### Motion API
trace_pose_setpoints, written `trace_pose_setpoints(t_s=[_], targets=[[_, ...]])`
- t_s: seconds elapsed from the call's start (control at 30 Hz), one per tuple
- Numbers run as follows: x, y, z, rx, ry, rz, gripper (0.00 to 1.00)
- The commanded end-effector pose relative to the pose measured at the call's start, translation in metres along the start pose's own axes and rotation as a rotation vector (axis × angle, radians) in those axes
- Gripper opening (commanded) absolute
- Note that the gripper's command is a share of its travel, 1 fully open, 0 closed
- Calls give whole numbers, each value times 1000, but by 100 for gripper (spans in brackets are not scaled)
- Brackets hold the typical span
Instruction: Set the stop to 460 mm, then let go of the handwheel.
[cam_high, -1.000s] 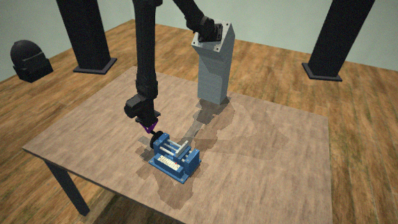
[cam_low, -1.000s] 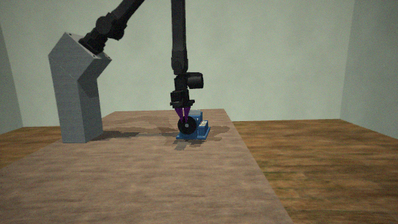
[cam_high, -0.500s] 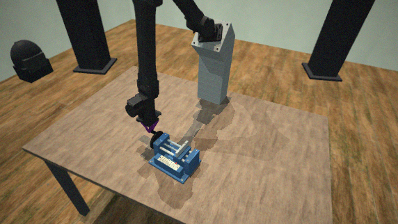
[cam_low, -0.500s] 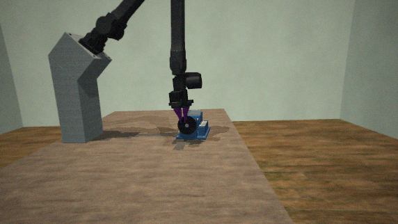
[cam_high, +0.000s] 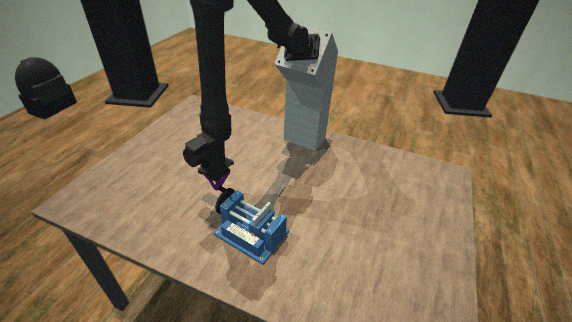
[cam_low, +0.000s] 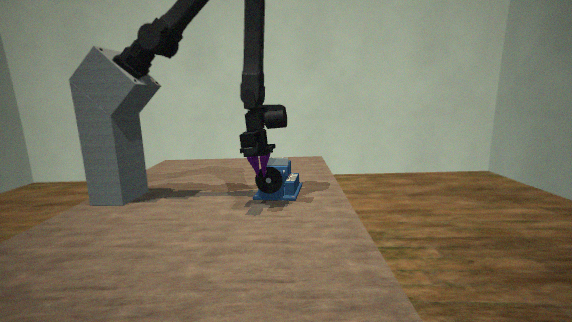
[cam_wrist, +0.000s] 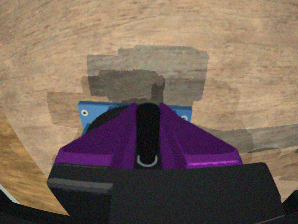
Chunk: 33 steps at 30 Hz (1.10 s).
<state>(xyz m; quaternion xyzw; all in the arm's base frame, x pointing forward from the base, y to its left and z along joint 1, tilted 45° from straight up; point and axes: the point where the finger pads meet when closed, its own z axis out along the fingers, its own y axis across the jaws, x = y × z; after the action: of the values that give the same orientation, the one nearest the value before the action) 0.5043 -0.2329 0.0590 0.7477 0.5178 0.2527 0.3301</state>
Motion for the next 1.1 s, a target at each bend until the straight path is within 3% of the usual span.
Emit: trace_pose_setpoints(t_s=[0.0, 0.27, 0.63, 0.9, 1.0, 1.07], targets=[[-2, -55, 5, 104, 1, 13, 6], [1, -55, 13, 93, 4, 9, 6], [4, -61, 17, 108, 7, 9, 6], [6, -47, 41, 75, 8, 6, 6], [7, -64, 41, 113, 9, 9, 6], [6, -64, 42, 113, 8, 9, 6]])
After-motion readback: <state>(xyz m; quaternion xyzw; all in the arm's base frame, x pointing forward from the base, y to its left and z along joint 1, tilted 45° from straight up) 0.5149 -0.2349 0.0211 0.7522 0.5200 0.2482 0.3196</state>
